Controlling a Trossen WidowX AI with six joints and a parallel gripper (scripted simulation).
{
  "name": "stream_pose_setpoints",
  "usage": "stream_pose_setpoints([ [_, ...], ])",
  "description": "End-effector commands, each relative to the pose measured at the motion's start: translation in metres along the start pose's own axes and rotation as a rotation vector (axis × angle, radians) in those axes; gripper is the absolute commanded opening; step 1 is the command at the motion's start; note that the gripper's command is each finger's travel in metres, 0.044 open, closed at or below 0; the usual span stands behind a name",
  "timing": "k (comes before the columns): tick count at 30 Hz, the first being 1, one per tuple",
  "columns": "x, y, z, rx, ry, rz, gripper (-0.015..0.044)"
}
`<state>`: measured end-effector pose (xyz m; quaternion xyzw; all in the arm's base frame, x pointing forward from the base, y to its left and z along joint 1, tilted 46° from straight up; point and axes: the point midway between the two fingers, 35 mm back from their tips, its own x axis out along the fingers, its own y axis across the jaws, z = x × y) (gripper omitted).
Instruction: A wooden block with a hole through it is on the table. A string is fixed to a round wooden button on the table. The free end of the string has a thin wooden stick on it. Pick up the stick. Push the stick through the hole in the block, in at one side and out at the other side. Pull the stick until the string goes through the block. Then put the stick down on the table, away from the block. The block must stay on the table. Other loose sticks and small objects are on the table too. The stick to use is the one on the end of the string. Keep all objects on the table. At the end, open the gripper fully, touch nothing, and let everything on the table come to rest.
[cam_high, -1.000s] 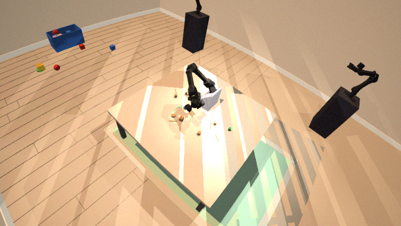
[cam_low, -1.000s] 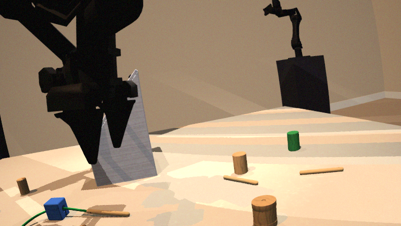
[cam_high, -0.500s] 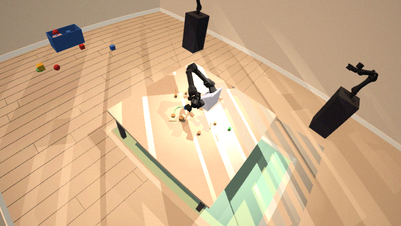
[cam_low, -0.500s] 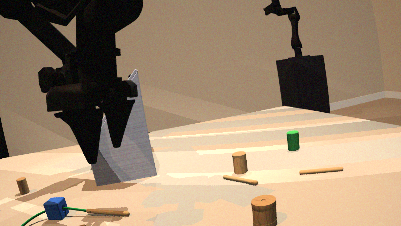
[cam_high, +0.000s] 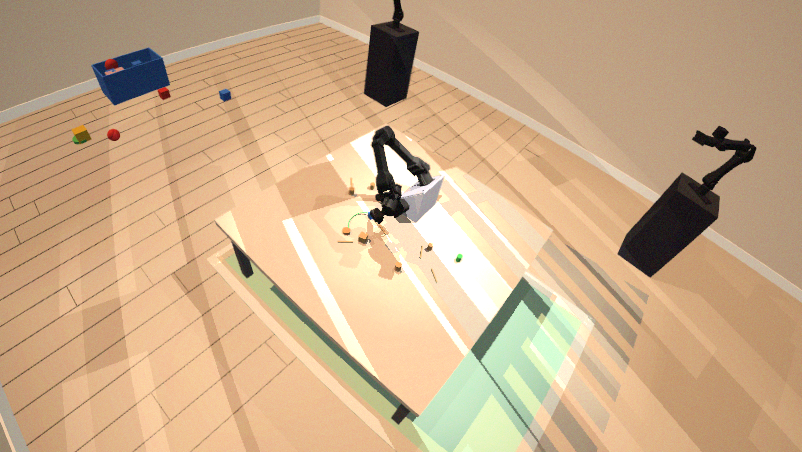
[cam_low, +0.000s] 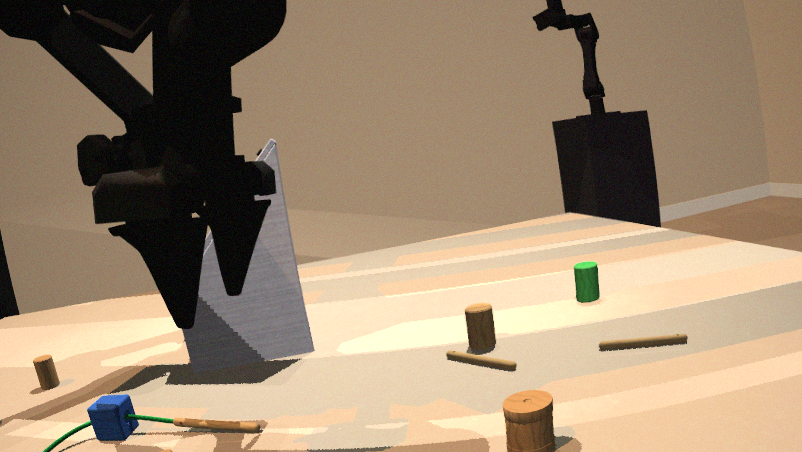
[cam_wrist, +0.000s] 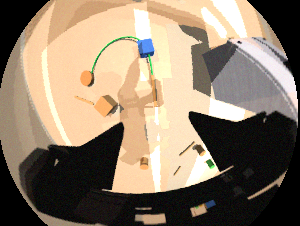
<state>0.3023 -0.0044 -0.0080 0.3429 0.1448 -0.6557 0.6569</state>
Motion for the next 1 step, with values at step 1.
stream_pose_setpoints([
  [1, 0.0, 0.0, -0.0001, 0.0, 0.0, 0.0, 0.044],
])
